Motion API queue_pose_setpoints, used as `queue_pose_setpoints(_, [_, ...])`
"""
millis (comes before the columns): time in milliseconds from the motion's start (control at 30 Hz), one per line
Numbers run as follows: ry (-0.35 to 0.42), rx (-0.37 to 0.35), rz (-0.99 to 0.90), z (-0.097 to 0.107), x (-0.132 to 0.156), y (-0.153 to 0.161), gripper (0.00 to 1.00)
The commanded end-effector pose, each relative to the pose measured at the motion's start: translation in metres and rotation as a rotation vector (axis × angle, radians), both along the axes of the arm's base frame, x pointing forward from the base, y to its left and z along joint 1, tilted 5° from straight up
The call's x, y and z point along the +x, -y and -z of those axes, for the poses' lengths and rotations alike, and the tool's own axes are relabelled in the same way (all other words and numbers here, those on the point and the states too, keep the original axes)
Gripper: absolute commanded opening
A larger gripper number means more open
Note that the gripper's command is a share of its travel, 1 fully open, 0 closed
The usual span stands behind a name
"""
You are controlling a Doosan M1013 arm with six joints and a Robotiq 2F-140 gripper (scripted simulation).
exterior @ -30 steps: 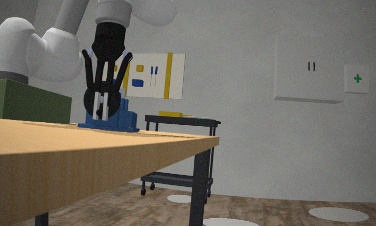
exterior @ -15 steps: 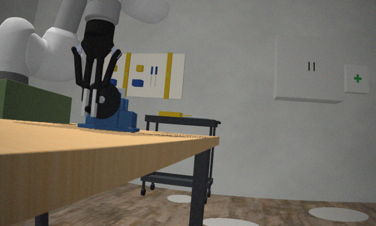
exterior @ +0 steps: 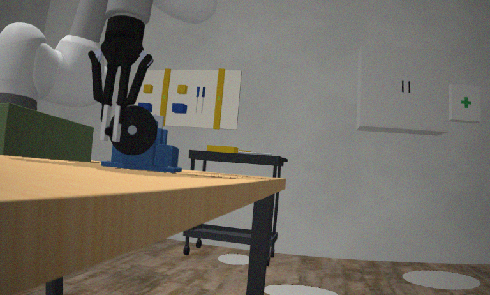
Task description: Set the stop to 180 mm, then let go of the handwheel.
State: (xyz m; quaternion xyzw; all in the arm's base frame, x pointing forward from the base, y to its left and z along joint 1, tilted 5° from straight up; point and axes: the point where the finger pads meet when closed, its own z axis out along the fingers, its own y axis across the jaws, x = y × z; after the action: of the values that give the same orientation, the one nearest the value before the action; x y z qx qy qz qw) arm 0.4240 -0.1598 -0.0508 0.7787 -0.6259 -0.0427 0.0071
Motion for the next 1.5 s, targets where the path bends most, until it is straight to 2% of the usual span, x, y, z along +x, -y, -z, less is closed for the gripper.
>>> queue_pose_setpoints(0, [0.001,0.000,0.000,-0.004,-0.001,0.000,0.04])
queue_pose_setpoints(433, [0.001,0.000,0.000,-0.036,0.014,-0.001,0.04])
queue_pose_setpoints(700, [0.001,0.000,0.000,-0.043,0.033,-0.005,0.04])
queue_pose_setpoints(1067, [0.001,0.000,0.000,-0.036,0.055,-0.010,0.04])
queue_pose_setpoints(1467, [0.001,0.000,0.000,-0.016,0.068,-0.014,0.04])
